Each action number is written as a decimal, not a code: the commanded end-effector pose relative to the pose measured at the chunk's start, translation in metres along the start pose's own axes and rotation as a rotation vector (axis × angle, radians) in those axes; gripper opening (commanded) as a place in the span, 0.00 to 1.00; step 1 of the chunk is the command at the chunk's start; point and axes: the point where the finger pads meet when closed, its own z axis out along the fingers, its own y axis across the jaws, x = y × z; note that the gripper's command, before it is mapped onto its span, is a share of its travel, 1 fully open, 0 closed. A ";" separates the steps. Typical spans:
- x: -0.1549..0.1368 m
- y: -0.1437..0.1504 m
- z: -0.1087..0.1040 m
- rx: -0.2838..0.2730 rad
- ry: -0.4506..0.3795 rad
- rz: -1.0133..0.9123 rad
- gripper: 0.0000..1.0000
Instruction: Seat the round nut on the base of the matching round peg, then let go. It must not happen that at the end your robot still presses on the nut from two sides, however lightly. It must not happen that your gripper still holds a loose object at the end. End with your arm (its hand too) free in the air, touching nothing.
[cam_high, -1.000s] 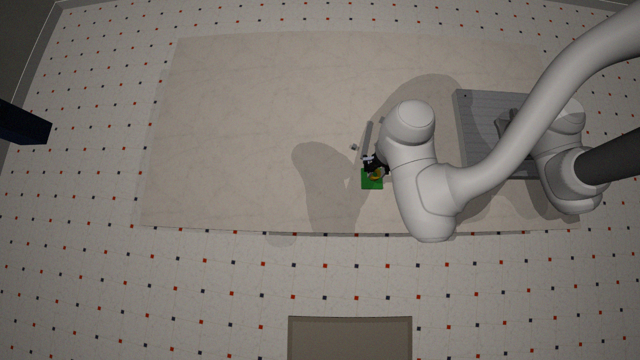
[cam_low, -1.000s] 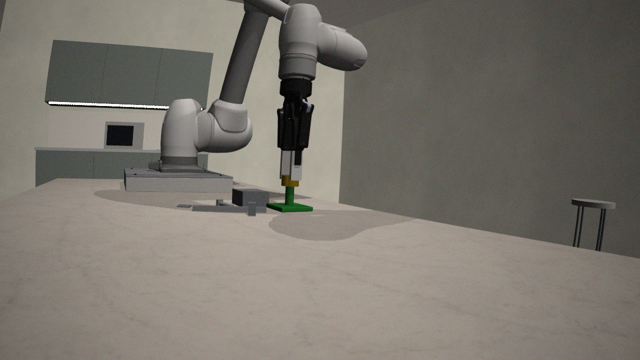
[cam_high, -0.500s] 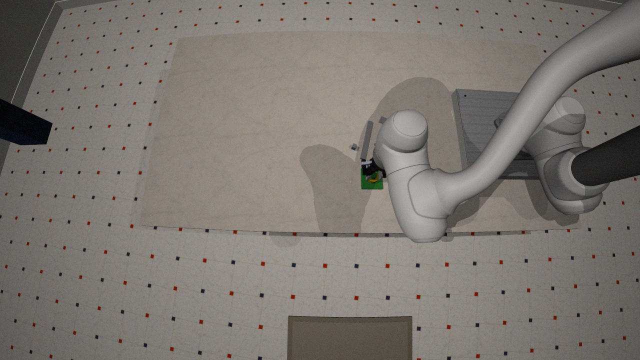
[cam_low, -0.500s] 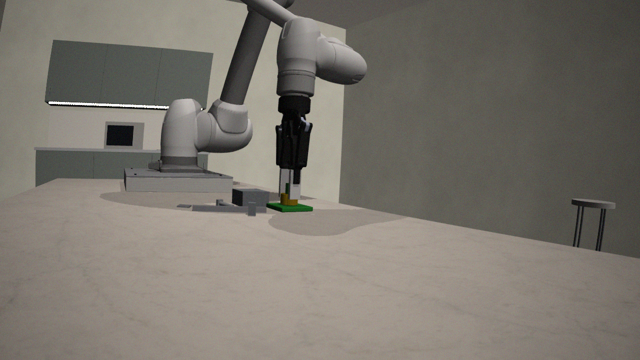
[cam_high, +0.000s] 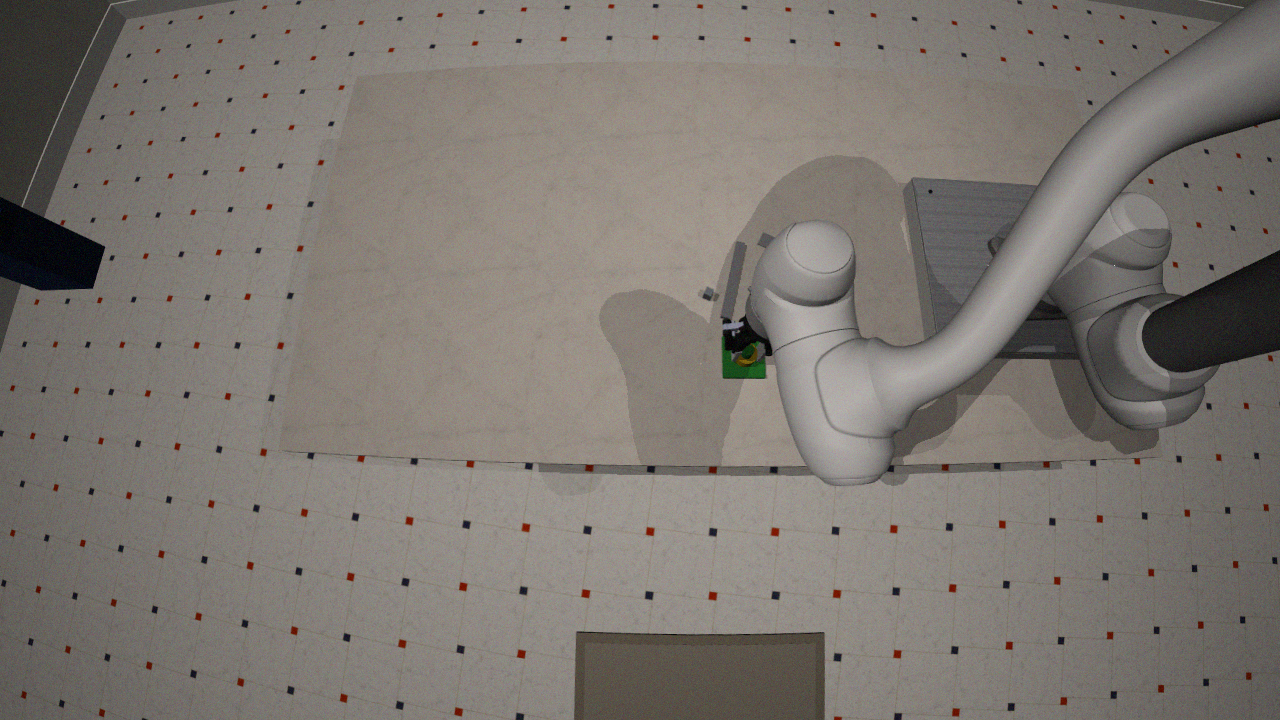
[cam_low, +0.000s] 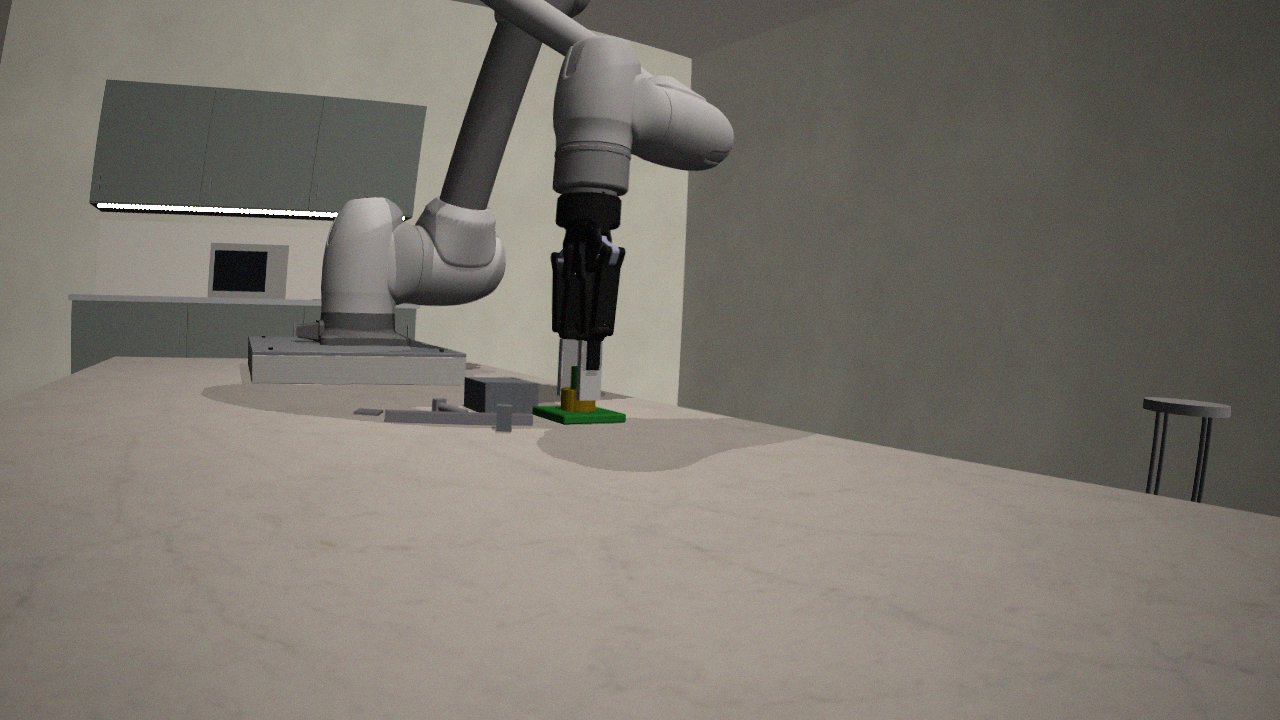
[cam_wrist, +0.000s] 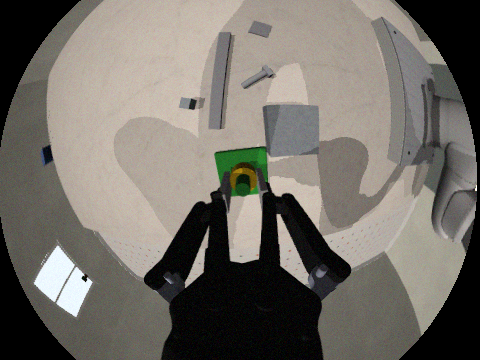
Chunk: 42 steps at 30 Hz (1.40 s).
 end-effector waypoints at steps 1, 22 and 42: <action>0.000 0.000 0.000 -0.001 0.000 0.000 0.00; 0.000 0.000 0.000 -0.001 0.000 0.000 1.00; 0.000 0.001 -0.161 0.000 0.000 0.000 1.00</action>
